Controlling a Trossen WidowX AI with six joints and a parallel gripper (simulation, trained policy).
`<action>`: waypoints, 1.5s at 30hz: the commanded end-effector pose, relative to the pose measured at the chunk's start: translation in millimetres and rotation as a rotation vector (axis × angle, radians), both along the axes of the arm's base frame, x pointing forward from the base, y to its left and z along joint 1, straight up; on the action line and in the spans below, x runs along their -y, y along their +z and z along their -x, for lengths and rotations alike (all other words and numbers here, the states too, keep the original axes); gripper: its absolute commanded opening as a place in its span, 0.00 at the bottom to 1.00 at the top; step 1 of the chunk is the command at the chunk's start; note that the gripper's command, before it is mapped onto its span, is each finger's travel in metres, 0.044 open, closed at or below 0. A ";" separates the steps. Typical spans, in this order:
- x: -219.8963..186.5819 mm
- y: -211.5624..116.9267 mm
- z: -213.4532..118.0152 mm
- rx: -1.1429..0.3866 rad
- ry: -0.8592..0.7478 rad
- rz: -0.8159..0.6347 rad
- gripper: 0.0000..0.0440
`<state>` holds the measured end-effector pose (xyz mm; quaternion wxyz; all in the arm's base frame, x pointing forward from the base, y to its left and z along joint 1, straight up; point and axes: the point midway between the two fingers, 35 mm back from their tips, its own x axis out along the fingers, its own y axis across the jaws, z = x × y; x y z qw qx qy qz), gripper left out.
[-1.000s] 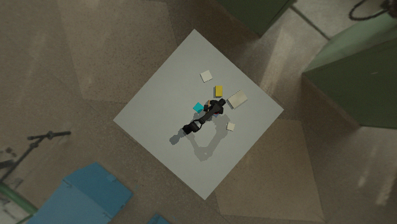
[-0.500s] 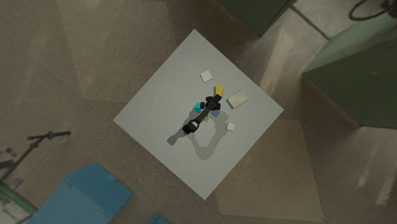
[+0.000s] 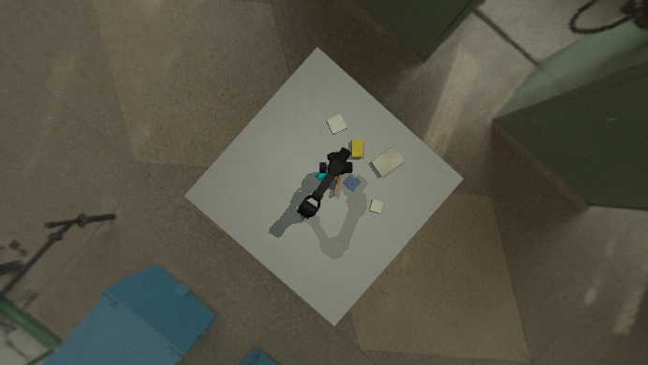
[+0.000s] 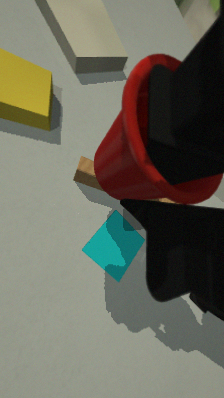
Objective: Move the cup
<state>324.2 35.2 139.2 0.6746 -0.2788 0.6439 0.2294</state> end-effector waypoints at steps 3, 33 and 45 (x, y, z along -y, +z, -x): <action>-16.7 -1.2 5.2 0.023 0.018 -0.005 0.01; -43.1 -56.8 61.0 0.022 0.010 0.003 0.00; -42.4 -76.1 80.9 0.016 -0.004 0.017 0.04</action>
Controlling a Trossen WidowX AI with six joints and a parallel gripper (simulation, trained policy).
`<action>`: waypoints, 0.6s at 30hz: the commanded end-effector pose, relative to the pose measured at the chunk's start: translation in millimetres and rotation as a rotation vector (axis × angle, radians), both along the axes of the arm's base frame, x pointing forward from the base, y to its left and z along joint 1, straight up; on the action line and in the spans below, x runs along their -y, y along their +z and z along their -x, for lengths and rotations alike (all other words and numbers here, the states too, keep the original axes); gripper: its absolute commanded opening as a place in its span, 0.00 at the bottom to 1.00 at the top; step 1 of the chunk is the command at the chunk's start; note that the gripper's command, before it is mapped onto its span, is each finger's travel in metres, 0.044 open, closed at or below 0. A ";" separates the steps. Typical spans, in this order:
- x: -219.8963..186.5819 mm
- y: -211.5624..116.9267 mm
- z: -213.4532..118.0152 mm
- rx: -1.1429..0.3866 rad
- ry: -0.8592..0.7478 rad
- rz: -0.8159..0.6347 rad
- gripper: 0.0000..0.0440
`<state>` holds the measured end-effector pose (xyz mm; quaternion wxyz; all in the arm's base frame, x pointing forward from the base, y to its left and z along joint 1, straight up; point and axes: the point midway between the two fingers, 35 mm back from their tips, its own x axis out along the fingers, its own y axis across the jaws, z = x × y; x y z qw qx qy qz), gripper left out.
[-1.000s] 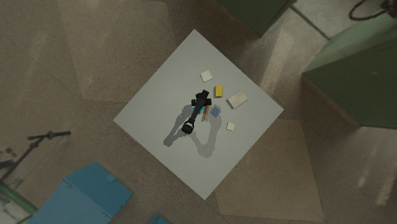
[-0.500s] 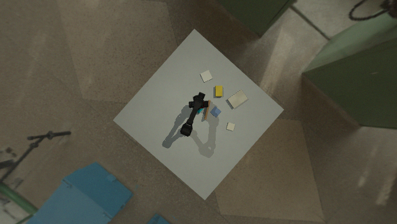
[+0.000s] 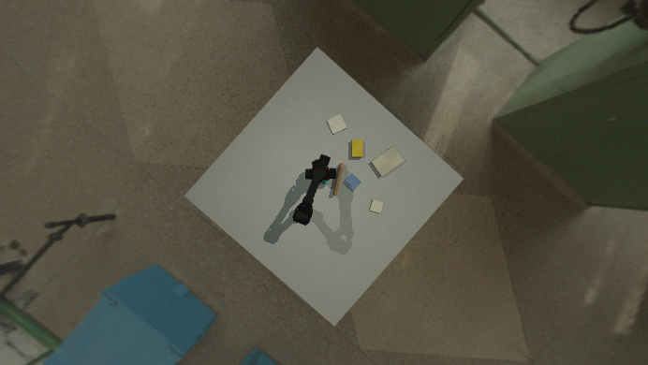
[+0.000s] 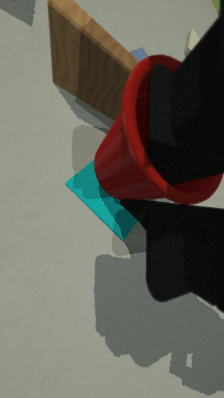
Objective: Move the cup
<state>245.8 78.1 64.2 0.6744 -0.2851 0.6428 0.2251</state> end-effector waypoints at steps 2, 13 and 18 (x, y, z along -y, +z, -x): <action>0.5 -2.0 3.8 0.012 -0.010 0.003 0.05; 0.1 3.5 0.9 0.064 -0.034 -0.043 0.25; -0.3 8.9 3.8 0.086 -0.032 -0.073 0.30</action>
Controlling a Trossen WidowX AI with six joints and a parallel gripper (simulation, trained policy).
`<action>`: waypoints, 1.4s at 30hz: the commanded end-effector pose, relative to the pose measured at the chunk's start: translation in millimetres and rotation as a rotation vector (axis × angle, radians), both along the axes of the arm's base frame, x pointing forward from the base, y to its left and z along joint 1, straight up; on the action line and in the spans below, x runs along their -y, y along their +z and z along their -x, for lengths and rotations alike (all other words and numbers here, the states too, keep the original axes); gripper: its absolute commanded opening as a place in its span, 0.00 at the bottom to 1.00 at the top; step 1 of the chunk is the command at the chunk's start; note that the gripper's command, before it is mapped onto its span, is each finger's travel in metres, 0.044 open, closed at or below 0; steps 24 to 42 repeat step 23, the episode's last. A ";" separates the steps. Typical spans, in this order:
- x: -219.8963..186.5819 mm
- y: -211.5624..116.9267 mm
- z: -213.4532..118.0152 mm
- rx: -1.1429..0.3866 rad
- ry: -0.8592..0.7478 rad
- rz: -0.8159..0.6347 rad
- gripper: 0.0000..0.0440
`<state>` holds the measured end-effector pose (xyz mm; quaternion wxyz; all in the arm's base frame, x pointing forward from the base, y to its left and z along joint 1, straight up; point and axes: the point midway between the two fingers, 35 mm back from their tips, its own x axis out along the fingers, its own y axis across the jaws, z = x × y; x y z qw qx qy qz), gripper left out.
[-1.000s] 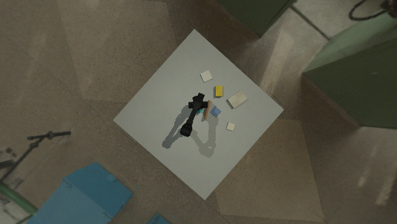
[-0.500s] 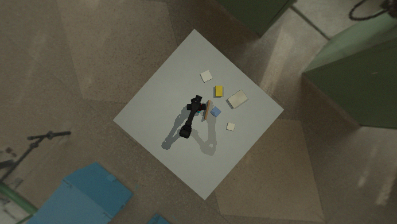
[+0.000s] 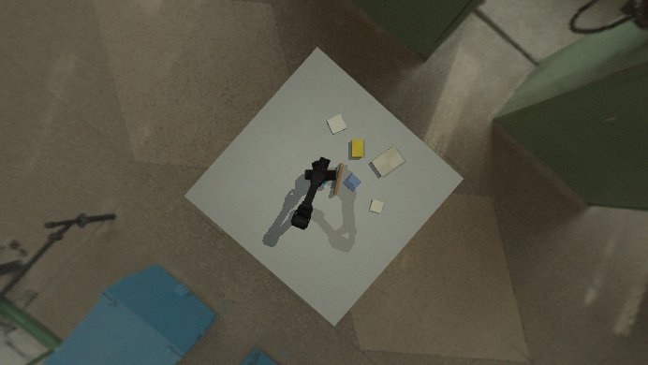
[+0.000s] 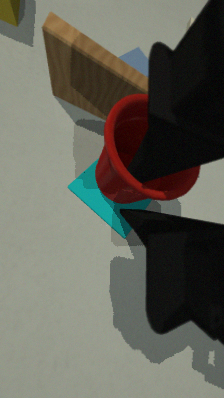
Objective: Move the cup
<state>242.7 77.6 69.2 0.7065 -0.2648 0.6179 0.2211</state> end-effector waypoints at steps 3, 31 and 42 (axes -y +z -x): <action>-0.8 7.4 2.5 0.033 0.002 -0.036 0.32; -0.4 37.1 11.1 0.150 -0.011 -0.127 0.56; -0.4 37.1 11.1 0.150 -0.011 -0.127 0.56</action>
